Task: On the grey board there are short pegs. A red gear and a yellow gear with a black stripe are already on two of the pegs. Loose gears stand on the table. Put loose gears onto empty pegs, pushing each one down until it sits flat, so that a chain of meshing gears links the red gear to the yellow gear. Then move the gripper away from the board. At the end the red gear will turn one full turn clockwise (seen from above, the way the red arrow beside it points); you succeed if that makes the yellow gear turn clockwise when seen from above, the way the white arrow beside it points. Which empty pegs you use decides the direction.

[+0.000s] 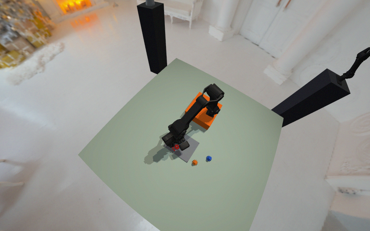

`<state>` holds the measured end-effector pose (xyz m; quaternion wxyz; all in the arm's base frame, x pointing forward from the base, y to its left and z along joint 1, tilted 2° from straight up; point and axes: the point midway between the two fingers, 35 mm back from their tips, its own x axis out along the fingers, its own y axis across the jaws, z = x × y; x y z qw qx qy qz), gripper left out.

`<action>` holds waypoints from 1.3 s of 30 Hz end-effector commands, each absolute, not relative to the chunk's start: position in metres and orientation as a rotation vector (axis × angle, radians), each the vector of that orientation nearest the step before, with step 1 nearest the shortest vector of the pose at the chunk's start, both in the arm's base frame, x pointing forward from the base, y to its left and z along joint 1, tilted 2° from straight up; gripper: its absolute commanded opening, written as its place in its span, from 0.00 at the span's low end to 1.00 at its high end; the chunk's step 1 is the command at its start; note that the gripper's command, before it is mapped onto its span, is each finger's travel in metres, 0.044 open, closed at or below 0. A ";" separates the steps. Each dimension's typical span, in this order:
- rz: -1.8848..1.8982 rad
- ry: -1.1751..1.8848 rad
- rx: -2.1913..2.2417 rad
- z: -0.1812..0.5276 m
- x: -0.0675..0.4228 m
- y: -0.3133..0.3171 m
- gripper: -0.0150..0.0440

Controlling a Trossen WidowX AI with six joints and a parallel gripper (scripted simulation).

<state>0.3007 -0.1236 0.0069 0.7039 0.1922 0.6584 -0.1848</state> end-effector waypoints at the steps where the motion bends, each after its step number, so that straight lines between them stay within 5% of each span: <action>1: -0.454 1.456 0.477 0.005 0.301 -0.124 0.25; 30: -0.239 1.493 0.248 0.002 0.302 -0.124 0.25; 35: -0.277 1.488 0.288 0.004 0.301 -0.123 0.48; 39: -0.326 1.481 0.341 0.008 0.300 -0.123 0.49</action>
